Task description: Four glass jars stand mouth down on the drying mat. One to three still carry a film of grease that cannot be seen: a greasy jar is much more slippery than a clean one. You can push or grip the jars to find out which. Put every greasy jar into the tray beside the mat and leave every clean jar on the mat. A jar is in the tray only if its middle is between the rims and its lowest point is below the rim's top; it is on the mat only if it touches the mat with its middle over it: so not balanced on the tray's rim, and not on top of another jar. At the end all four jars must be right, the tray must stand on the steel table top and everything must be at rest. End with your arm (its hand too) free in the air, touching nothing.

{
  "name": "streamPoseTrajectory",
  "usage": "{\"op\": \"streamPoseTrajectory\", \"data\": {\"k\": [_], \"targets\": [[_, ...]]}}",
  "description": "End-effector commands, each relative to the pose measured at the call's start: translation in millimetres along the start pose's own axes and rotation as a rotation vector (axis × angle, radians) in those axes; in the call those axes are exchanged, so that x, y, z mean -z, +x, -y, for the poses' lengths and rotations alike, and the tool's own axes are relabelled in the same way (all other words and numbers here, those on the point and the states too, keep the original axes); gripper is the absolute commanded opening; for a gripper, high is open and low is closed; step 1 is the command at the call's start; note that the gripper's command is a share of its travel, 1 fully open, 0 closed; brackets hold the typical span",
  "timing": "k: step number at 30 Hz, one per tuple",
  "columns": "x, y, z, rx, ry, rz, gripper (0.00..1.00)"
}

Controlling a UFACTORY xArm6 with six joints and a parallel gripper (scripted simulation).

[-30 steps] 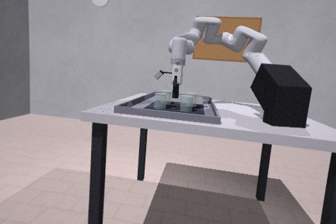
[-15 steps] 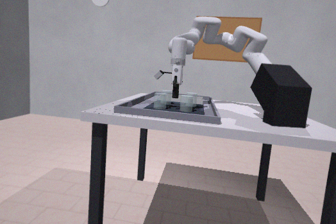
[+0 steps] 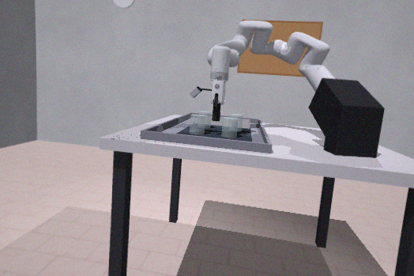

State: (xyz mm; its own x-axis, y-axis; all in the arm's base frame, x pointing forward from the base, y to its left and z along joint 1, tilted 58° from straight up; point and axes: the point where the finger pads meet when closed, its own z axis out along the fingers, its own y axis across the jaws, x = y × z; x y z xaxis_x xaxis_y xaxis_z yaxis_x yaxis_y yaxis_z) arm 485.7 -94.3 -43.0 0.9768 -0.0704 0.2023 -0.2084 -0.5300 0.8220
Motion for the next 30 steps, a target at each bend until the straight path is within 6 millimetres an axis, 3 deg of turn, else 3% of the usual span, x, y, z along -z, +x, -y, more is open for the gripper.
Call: {"op": "streamPoseTrajectory", "data": {"k": [1,10,11,30], "targets": [[1.3,1.1,0.3,-0.001,0.002,-0.003,0.0],[1.3,1.1,0.3,-0.001,0.002,-0.003,0.0],[1.3,1.1,0.3,-0.001,0.002,-0.003,1.0],[1.3,1.1,0.3,-0.001,0.002,-0.003,1.0]]}}
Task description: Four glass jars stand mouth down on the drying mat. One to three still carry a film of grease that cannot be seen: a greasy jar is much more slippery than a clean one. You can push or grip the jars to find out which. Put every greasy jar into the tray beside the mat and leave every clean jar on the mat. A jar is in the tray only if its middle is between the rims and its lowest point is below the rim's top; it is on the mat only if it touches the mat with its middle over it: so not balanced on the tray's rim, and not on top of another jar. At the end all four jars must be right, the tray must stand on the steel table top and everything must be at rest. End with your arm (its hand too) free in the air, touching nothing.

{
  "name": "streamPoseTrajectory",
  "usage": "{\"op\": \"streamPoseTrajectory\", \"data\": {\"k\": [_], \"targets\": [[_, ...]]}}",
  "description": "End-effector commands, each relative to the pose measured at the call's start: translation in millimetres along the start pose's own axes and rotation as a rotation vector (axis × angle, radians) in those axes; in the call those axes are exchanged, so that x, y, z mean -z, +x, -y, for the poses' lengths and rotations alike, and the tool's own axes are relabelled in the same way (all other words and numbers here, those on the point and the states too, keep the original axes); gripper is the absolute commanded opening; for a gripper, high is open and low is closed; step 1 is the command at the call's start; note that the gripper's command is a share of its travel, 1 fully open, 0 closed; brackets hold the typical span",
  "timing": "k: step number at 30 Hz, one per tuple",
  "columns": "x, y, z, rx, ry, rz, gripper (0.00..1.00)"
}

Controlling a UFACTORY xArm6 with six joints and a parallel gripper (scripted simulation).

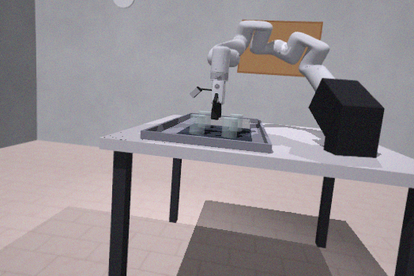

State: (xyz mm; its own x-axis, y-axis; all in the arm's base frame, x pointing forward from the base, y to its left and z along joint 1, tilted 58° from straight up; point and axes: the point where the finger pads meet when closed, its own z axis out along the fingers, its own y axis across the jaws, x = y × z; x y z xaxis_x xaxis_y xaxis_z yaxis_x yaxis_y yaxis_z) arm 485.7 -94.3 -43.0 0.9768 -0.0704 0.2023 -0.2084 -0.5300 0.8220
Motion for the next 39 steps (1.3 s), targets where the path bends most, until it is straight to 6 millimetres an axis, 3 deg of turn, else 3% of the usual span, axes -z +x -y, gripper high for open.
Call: {"op": "streamPoseTrajectory", "data": {"k": [1,2,12,15,17,32,34,39], "targets": [[1,1,0,-0.001,0.002,-0.003,1.0],[1,1,0,-0.001,0.002,-0.003,1.0],[78,1,0,-0.001,0.002,-0.003,1.0],[78,-6,-15,-0.001,0.002,-0.003,1.0],[78,-6,-15,-0.001,0.002,-0.003,1.0],[77,-56,-129,-0.001,0.002,-0.003,1.0],[77,-56,-129,-0.001,0.002,-0.003,1.0],[77,-73,-167,-0.001,0.002,-0.003,1.0]]}}
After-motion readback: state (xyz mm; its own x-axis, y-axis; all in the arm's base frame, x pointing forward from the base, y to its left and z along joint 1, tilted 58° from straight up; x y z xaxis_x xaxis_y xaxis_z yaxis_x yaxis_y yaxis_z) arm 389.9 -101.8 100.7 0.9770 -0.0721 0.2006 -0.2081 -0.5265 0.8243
